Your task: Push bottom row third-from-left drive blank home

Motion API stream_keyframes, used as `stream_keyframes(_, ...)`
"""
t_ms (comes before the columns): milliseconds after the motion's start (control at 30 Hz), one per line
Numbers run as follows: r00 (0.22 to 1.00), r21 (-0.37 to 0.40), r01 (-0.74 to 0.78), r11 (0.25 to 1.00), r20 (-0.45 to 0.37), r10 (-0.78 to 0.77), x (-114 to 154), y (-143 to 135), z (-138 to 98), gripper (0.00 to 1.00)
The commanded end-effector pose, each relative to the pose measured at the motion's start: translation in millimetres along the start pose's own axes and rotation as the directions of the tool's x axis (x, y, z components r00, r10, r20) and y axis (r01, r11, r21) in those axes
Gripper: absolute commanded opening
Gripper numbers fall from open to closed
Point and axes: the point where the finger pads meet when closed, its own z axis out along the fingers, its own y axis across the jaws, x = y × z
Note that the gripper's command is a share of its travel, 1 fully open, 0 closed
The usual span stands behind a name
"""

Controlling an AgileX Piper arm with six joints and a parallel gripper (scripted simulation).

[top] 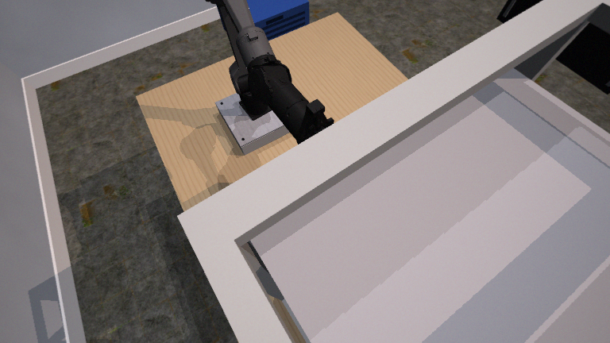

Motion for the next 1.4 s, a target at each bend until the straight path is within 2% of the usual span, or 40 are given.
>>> stream_keyframes(0, 1.0, -0.005, -0.001, 1.0, 0.0, 0.001, 0, 3, 3, 0.0)
stream_keyframes(1067, 1.0, -0.005, -0.001, 1.0, 0.0, 0.001, 0, 3, -1, 0.0)
stream_keyframes(1167, 1.0, -0.005, -0.001, 1.0, 0.0, 0.001, 0, 3, -17, 0.0)
stream_keyframes(1367, 1.0, -0.005, -0.001, 1.0, 0.0, 0.001, 0, 3, -72, 0.0)
